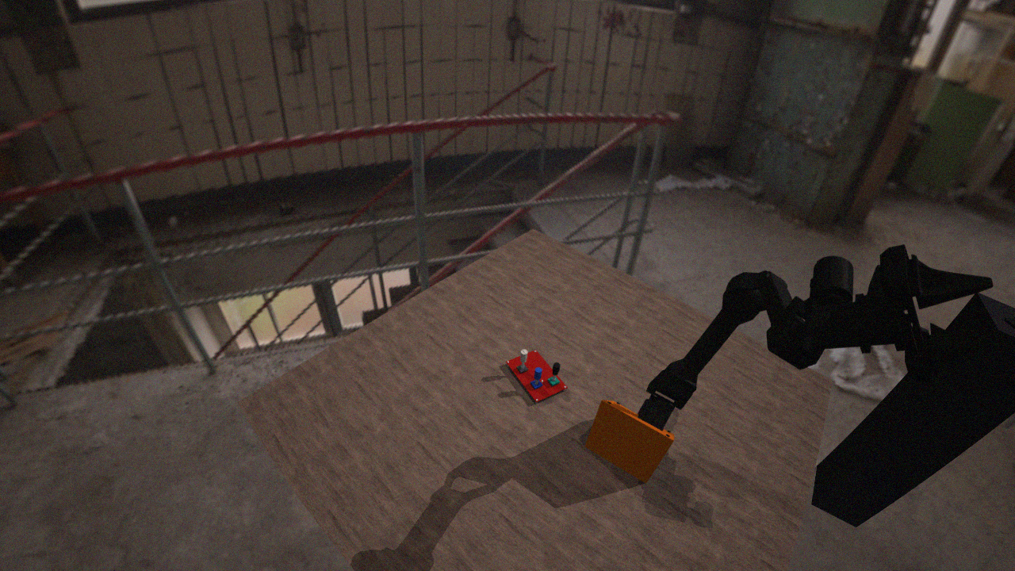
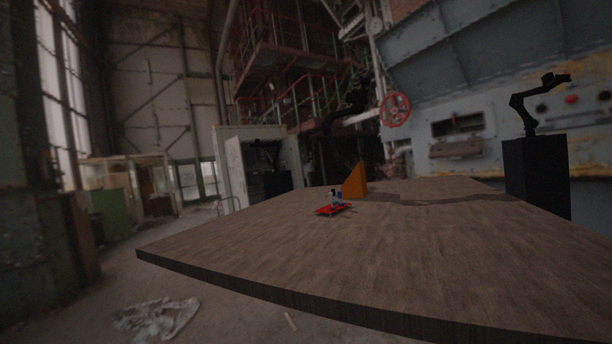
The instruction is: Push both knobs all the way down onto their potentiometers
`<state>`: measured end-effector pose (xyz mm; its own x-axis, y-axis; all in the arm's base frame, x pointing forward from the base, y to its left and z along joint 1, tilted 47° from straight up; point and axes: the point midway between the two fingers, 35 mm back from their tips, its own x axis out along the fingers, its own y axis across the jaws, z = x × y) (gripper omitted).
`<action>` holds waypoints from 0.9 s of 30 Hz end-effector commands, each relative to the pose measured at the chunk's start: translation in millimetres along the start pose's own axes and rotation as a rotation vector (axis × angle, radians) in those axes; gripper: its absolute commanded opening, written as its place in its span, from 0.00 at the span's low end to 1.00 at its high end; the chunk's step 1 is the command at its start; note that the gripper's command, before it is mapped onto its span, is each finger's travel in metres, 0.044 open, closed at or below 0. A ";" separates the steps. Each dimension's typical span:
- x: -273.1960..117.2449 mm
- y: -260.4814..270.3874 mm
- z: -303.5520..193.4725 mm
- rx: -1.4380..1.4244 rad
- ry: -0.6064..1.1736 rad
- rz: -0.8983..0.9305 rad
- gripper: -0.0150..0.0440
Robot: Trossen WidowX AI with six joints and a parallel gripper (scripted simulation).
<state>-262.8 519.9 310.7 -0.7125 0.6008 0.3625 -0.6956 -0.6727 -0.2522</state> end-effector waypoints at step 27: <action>-165.5 -186.5 -101.4 0.015 0.582 -0.538 0.25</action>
<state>-51.6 590.5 223.3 -0.2852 0.9580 -0.0287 -0.9434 -0.2859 -0.1681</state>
